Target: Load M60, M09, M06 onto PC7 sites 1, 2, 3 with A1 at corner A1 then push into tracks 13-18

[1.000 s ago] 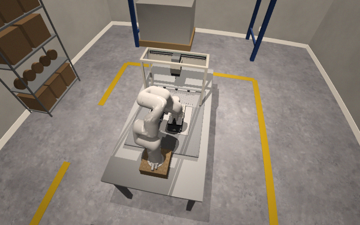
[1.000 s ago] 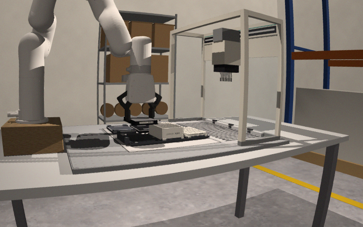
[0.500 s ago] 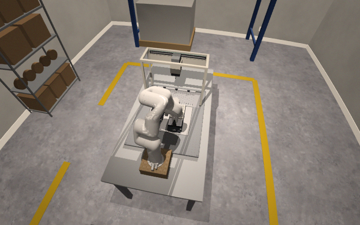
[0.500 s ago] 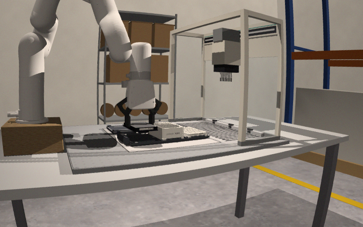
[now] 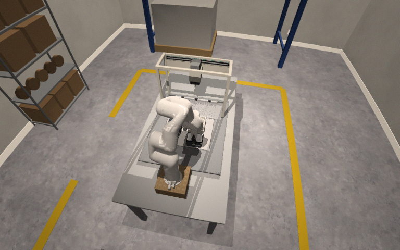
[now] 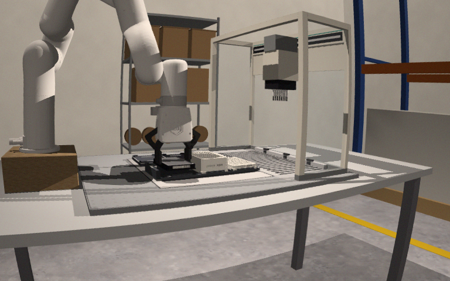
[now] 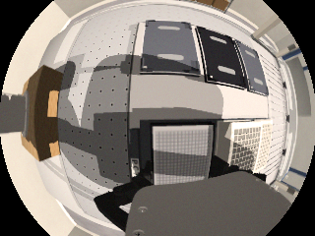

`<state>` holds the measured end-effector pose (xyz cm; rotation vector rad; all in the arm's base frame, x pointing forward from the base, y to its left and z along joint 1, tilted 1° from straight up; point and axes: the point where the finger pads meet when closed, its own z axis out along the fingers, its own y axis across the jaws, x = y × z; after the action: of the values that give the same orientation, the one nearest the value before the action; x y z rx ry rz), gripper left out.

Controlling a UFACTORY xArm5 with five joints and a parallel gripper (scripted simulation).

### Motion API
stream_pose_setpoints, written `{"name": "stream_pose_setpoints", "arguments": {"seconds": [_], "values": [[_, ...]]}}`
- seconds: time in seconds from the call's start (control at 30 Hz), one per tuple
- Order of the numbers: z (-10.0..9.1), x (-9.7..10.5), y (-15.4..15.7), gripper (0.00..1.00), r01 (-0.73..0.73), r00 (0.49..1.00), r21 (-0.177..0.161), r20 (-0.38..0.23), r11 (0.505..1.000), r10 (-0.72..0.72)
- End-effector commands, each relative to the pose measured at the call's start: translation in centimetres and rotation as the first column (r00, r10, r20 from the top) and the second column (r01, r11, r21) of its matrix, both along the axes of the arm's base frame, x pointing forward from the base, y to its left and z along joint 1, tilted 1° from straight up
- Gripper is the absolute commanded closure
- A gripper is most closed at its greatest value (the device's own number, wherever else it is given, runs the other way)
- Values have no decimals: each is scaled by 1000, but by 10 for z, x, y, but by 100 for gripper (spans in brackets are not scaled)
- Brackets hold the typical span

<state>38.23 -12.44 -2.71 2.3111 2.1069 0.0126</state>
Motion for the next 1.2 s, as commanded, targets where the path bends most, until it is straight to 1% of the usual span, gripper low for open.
{"name": "stream_pose_setpoints", "arguments": {"seconds": [0.0,0.53,1.17], "values": [[-1,2,-1,100,0,1000,11,8,1000,0],[-1,2,-1,100,0,1000,11,8,1000,0],[-11,2,0,100,0,1000,11,8,1000,0]]}}
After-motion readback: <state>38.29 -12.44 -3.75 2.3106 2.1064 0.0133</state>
